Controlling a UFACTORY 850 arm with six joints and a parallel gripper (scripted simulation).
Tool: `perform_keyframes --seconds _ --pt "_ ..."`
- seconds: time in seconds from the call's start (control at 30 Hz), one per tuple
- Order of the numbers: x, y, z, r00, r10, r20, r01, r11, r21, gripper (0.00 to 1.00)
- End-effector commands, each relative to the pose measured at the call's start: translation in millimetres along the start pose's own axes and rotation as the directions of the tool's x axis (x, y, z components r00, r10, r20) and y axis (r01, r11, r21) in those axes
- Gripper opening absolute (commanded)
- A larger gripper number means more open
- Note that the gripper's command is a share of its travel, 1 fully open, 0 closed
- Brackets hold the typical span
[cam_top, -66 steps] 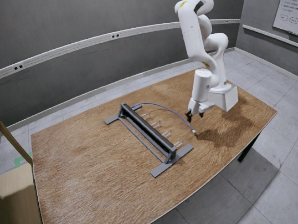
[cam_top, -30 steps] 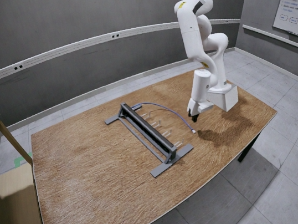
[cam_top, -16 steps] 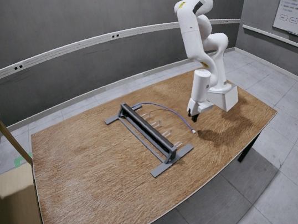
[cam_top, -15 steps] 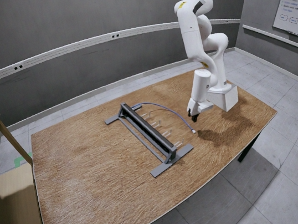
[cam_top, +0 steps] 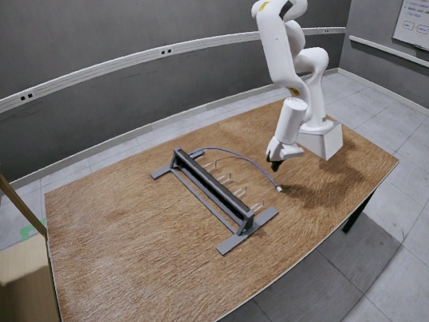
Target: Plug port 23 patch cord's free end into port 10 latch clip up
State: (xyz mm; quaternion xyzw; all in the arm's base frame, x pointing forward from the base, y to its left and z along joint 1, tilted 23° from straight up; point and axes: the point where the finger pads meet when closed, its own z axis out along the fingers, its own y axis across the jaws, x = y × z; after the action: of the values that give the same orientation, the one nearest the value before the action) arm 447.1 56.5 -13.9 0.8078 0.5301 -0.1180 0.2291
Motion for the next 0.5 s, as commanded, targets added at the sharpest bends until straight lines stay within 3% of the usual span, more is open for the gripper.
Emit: perform_keyframes --seconds 0.0,0.17,0.23,0.47 --pt "-12.5 9.3 -2.6 0.992 0.127 0.010 -0.125 0.986 -0.110 0.00" --pt "-16.9 14.6 -4.5 0.983 0.185 0.003 -0.182 0.971 -0.154 0.00" --pt "-21.0 21.4 -7.5 0.967 0.253 -0.019 -0.252 0.946 -0.206 0.00" --pt "-24.7 33.4 -14.4 0.928 0.361 -0.087 -0.371 0.884 -0.285 0.00"
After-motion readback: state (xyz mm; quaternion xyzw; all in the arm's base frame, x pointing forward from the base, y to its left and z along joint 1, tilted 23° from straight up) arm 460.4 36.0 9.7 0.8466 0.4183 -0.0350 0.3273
